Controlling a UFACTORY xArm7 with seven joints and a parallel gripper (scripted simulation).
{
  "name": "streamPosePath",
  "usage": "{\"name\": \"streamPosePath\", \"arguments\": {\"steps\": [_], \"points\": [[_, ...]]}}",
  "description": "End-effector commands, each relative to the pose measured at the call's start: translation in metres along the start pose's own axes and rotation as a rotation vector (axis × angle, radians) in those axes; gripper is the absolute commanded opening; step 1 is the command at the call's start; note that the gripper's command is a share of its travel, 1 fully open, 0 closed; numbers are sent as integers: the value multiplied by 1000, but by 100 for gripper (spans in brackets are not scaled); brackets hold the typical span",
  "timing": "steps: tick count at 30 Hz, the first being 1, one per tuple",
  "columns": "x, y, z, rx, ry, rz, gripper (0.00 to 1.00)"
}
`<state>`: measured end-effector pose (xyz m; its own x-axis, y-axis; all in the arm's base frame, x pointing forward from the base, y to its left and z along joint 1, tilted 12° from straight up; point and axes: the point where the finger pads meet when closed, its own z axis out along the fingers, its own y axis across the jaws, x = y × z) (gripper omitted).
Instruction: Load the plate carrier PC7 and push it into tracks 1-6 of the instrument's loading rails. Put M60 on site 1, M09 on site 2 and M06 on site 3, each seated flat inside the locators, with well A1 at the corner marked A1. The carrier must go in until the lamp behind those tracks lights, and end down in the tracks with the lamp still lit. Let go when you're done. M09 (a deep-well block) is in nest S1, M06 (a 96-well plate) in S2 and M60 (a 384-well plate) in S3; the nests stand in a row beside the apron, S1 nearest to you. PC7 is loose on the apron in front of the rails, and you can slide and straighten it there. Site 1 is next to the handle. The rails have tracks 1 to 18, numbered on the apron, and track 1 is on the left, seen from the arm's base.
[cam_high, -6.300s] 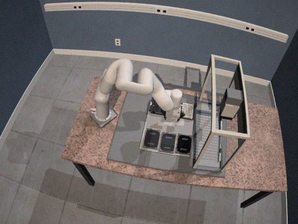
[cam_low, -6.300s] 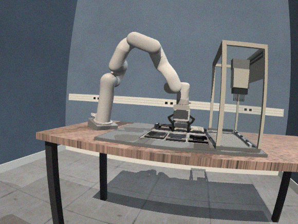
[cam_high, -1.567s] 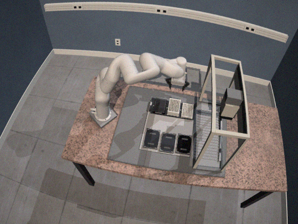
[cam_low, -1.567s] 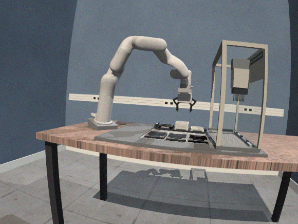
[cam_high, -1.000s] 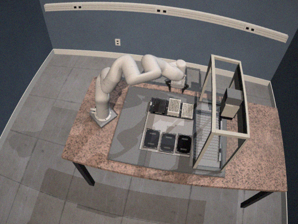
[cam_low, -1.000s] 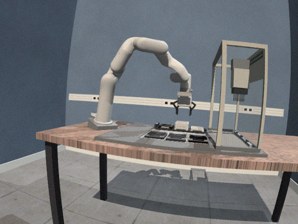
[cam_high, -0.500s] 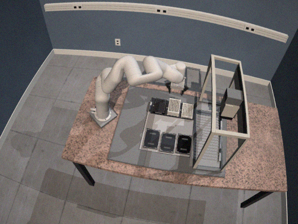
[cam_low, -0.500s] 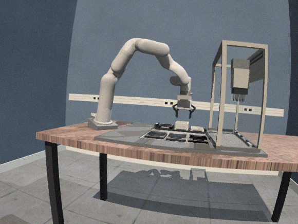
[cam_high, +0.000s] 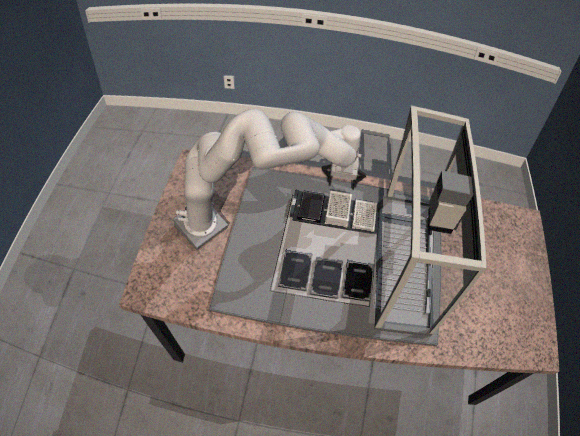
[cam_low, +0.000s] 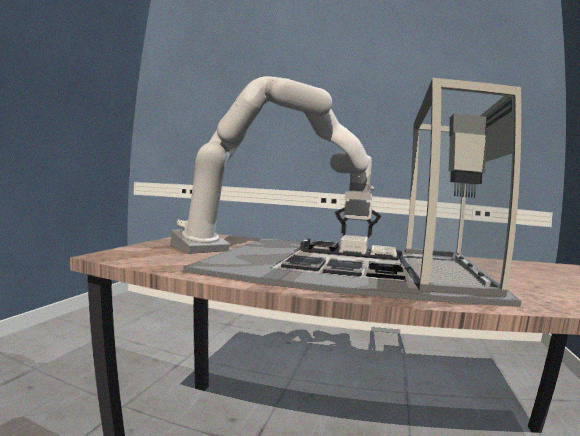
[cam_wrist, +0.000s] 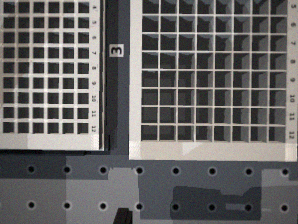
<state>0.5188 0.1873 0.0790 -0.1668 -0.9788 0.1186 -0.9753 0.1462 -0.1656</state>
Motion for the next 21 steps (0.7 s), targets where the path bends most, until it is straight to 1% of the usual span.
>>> {"name": "streamPosePath", "arguments": {"steps": [1, 4, 13, 21], "points": [[-1, -1, 4, 4, -2, 0, 100], [-1, -1, 6, 4, -2, 0, 100], [-1, -1, 21, 4, -2, 0, 100], [-1, -1, 21, 4, -2, 0, 100]]}}
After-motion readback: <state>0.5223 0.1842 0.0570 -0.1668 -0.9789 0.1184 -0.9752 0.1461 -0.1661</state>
